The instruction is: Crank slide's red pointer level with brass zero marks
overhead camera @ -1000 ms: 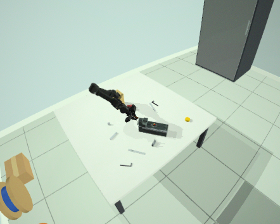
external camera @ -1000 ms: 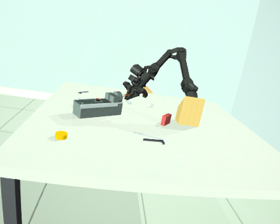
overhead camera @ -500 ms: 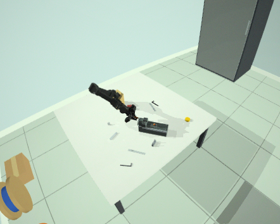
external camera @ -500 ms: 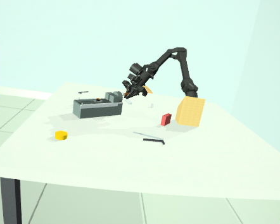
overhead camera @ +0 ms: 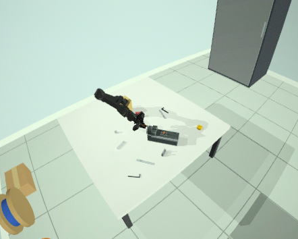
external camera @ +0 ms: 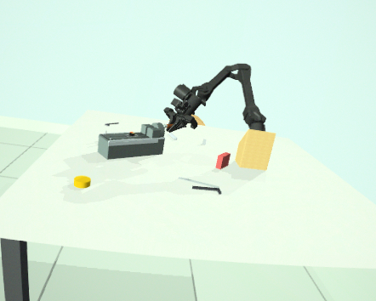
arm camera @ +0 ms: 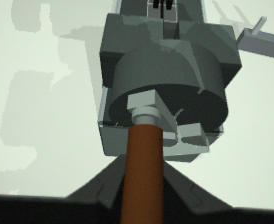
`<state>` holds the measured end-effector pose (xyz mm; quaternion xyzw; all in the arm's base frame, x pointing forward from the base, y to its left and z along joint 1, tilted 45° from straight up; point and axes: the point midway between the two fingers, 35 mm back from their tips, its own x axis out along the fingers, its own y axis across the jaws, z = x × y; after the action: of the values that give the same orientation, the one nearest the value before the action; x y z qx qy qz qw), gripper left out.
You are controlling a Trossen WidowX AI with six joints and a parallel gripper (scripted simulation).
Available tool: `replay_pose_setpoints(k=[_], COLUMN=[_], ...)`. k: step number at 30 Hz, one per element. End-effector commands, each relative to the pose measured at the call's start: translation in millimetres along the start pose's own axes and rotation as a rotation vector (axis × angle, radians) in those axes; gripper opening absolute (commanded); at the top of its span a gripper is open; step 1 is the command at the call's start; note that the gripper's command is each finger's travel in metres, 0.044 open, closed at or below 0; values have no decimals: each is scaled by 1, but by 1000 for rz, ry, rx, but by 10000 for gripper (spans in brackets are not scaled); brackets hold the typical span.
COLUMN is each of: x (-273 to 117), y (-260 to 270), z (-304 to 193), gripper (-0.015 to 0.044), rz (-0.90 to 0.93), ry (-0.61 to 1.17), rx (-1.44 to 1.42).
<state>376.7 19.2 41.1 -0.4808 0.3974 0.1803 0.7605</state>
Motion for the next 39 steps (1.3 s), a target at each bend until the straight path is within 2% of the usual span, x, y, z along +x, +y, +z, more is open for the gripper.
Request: replay_pose_setpoints(k=[1,39], x=[-4,-4], y=[-8,-12], z=[3,3], gripper=[0,0], rz=[-20,-20], ry=[-10,-10], rx=[2,2])
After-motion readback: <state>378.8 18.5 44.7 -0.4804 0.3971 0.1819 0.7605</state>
